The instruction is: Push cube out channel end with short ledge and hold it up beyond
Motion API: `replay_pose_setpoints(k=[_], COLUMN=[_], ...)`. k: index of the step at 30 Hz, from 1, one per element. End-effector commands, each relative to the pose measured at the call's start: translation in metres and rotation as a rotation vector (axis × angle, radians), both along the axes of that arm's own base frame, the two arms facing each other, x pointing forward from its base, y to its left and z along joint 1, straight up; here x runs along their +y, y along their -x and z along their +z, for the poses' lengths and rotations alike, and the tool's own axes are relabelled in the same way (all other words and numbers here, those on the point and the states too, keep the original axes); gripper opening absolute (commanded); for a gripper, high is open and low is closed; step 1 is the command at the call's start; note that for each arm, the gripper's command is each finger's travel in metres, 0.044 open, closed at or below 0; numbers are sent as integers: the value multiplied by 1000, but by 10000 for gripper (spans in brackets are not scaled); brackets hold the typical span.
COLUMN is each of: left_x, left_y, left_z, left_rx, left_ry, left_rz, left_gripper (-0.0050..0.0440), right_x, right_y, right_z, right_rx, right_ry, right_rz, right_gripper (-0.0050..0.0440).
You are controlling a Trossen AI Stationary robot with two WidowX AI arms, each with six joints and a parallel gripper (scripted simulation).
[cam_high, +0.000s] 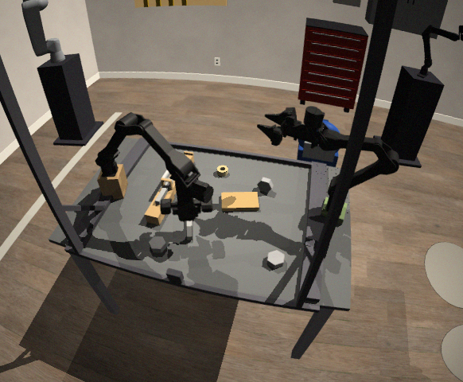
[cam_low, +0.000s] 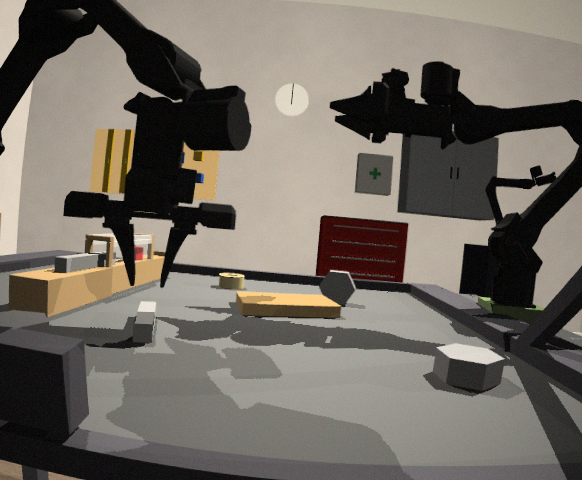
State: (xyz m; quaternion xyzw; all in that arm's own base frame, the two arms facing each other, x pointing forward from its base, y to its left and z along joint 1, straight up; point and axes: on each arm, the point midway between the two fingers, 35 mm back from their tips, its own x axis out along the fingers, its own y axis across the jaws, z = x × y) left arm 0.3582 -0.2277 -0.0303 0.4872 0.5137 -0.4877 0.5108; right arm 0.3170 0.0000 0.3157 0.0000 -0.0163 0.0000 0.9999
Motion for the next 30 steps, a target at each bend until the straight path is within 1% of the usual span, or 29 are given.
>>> replay_pose_setpoints(k=[1, 15, 18, 19, 21, 30], left_x=[-4, -2, -2, -2, -2, -2], left_y=[-5, -2, -2, -2, -2, -3], left_z=[14, -19, -16, -23, -28, -43], left_rx=[-30, -28, -29, -23, -25, -17], left_ry=[23, 22, 22, 18, 19, 15], left_rz=[5, 5, 5, 5, 5, 6], left_gripper=[150, 150, 150, 150, 150, 150], right_x=[0, 0, 0, 0, 0, 0], right_y=[1, 1, 1, 1, 1, 1], right_z=[7, 7, 7, 7, 7, 7], right_rx=[-17, -17, -17, -17, -17, -17], right_ry=[0, 0, 0, 0, 0, 0], right_rz=[0, 0, 0, 0, 0, 0], right_gripper=[400, 400, 400, 400, 400, 400])
